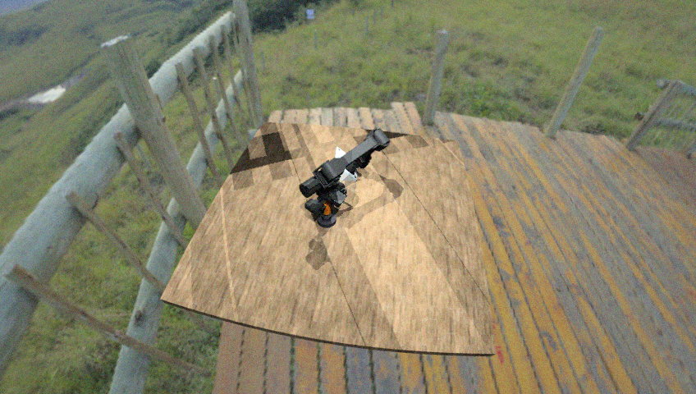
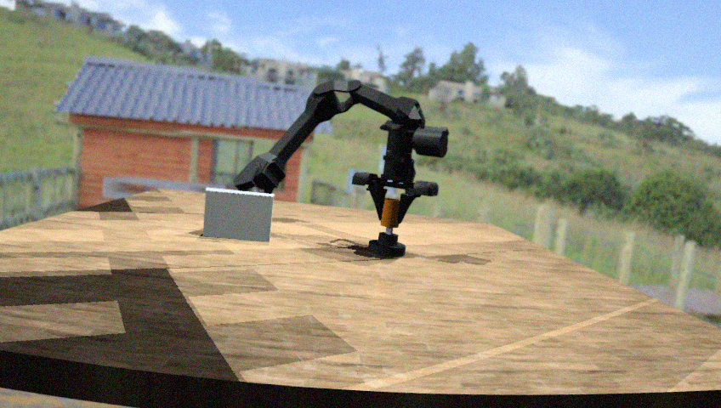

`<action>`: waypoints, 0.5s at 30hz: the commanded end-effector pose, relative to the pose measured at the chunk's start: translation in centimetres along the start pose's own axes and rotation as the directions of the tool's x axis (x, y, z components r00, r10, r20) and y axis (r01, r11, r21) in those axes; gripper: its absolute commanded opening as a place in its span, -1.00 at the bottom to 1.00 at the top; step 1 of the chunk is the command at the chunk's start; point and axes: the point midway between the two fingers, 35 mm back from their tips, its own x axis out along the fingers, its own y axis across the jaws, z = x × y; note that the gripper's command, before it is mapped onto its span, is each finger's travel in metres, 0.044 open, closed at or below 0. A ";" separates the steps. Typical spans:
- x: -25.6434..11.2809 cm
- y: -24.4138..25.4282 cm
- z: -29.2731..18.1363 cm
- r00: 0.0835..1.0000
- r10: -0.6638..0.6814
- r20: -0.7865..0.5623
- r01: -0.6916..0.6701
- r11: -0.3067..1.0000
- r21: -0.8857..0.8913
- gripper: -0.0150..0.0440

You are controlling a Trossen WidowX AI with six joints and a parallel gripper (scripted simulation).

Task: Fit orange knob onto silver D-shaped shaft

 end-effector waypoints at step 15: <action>0.1 0.2 -0.1 1.000 -0.003 0.002 0.003 1.000 -0.003 -0.49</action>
